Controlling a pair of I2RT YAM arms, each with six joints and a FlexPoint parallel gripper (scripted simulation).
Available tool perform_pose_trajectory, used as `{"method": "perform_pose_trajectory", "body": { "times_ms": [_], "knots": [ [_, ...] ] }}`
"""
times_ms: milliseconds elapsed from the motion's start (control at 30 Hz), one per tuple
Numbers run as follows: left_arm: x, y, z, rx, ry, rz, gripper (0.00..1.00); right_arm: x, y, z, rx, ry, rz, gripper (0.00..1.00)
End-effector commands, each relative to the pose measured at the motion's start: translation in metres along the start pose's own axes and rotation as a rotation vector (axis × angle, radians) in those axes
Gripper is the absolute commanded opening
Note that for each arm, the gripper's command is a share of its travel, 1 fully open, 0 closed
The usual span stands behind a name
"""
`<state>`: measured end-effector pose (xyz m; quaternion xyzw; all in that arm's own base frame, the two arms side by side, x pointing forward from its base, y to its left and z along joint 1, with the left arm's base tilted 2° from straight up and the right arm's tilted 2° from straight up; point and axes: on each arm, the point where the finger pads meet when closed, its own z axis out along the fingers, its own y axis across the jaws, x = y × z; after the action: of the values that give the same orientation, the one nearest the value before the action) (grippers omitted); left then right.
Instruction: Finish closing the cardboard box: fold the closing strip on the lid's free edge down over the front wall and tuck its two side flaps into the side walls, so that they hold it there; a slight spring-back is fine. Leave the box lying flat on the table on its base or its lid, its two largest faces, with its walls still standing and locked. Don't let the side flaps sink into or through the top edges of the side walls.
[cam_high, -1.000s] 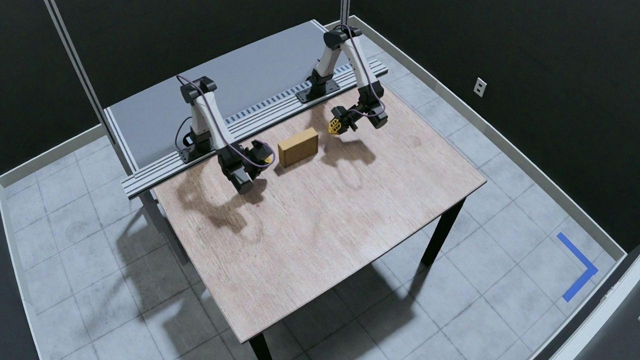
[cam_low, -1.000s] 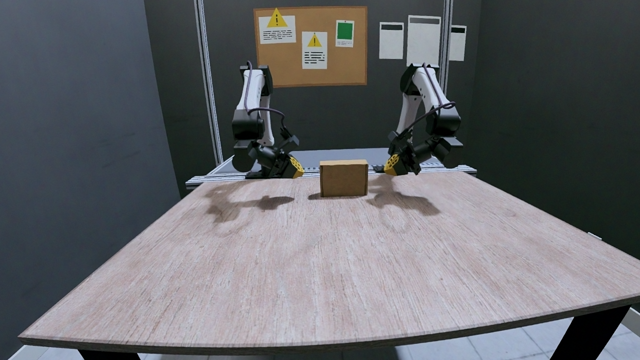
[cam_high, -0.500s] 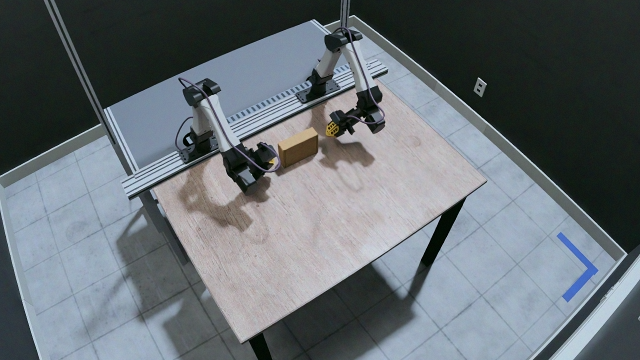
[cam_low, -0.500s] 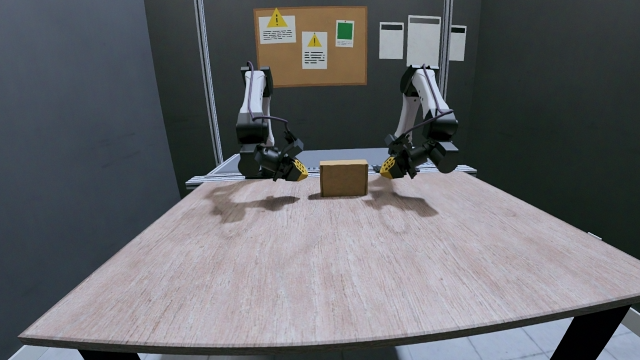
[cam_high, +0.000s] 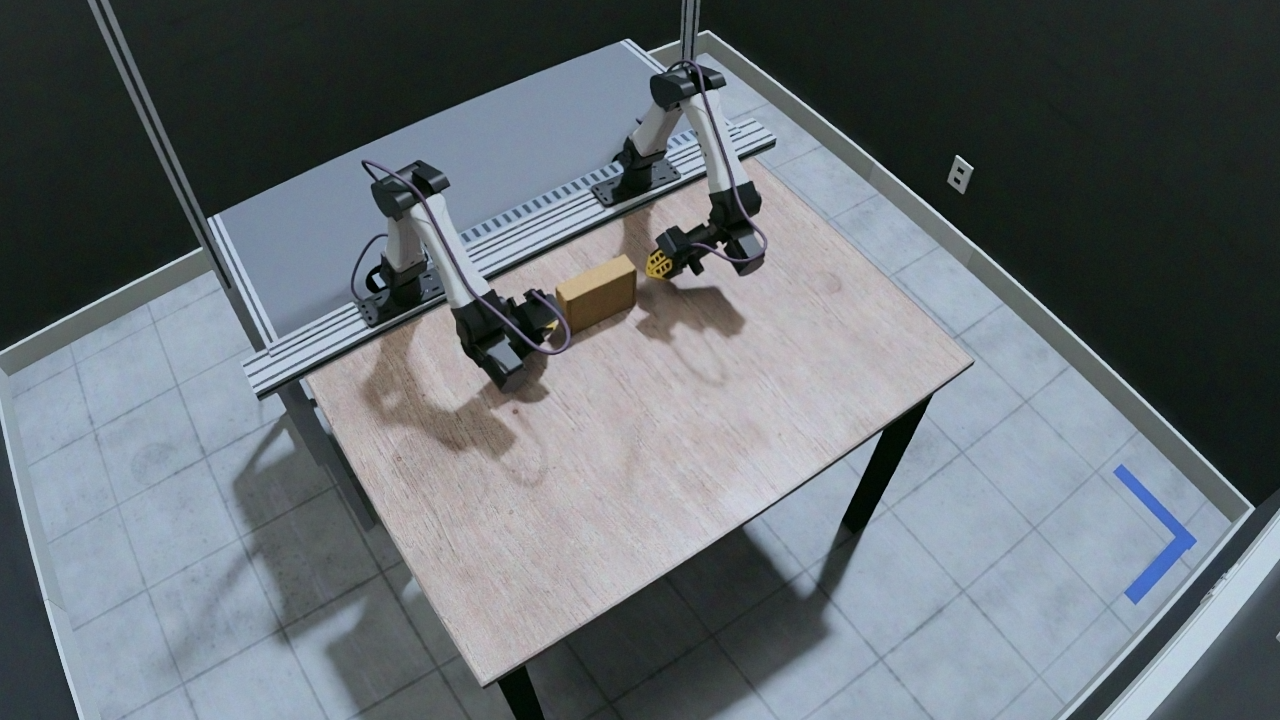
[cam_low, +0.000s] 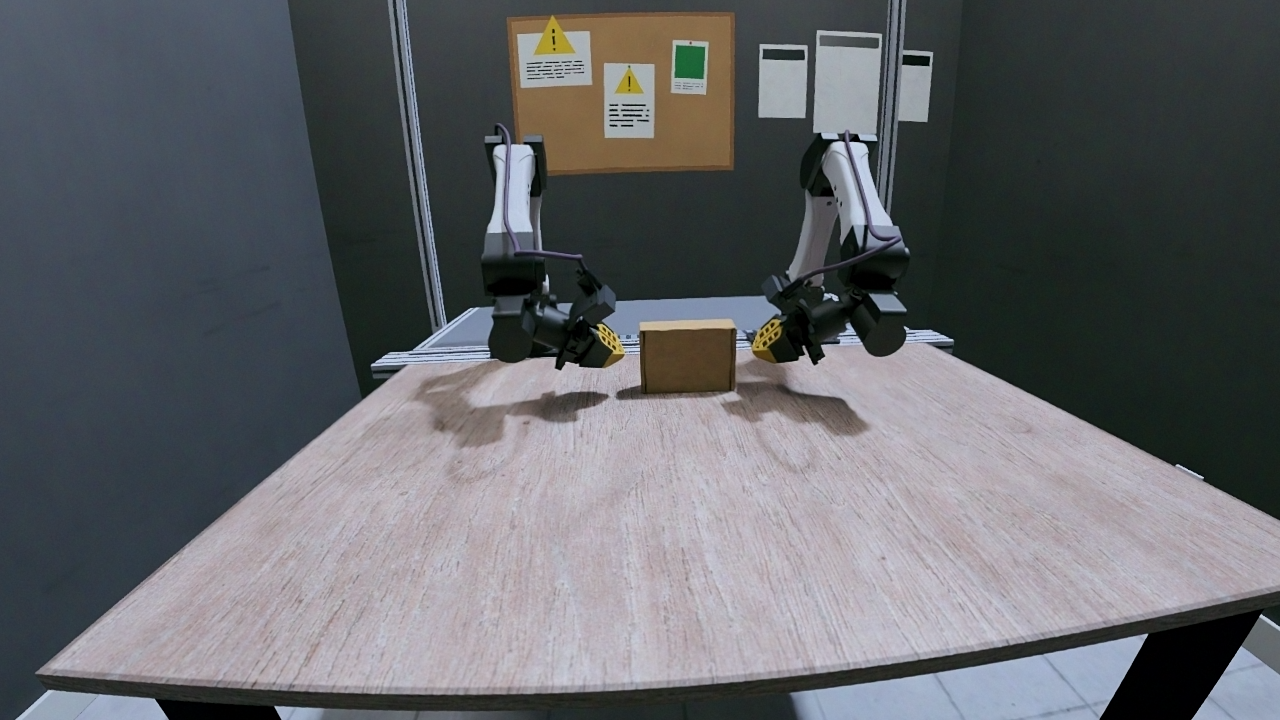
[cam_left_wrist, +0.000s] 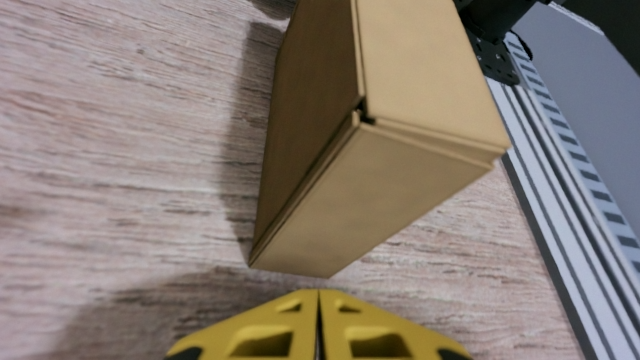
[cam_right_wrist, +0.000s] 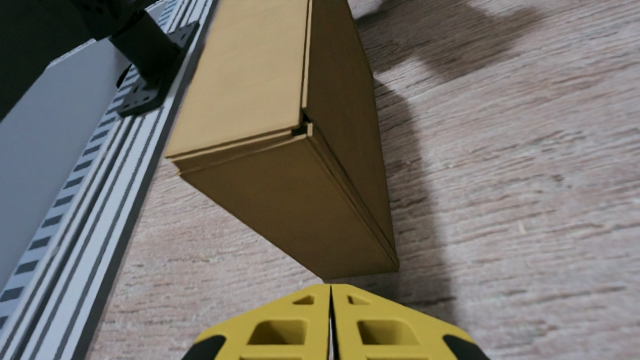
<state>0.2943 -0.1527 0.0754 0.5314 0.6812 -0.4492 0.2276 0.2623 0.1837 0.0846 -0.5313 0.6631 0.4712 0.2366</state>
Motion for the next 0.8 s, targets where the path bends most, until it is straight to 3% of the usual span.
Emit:
{"method": "perform_pose_trajectory", "body": {
  "times_ms": [0, 767],
  "knots": [
    [-0.005, 0.005, 0.007, 0.017, -0.01, -0.019, 0.0, -0.005, -0.007, 0.004, -0.006, -0.016, 0.018, 0.0],
    [-0.005, 0.001, 0.024, 0.066, -0.009, -0.101, 0.0, -0.002, -0.004, 0.02, -0.056, -0.015, 0.112, 0.0]
  ]
}}
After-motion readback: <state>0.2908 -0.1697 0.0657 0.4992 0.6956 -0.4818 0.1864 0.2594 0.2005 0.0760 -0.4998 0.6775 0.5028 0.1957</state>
